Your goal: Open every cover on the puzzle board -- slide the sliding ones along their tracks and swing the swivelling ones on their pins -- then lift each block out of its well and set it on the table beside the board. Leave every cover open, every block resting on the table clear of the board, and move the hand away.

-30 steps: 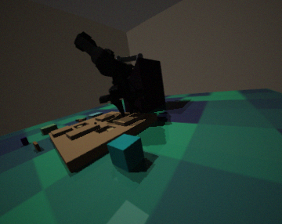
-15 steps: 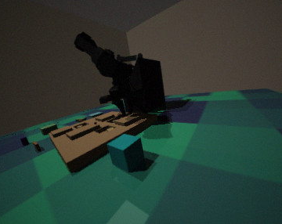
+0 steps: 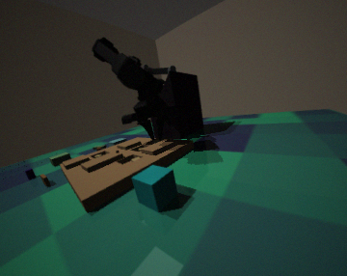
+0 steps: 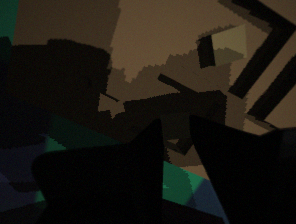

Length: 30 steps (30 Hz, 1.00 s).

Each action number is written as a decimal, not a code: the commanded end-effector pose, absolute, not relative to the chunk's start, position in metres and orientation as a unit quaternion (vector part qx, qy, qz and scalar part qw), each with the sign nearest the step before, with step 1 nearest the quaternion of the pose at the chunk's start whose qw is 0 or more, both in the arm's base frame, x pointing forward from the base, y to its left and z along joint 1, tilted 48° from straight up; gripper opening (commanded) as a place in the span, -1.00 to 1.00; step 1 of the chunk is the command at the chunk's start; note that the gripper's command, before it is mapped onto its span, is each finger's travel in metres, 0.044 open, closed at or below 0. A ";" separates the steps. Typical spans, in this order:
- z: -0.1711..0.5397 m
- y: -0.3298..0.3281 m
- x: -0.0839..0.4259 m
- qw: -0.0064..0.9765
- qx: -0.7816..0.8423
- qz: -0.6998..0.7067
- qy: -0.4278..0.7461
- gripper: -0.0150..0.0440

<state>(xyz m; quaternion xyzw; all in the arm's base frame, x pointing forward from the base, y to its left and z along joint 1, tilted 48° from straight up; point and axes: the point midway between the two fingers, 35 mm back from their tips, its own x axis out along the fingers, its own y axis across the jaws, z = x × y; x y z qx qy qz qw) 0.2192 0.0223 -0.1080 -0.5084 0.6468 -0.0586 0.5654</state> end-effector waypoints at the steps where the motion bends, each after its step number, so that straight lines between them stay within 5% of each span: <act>1: -0.104 0.028 0.220 0.570 -0.505 -0.059 0.646 -0.22; 30: -0.074 0.061 0.213 0.569 -0.506 -0.057 0.646 -0.22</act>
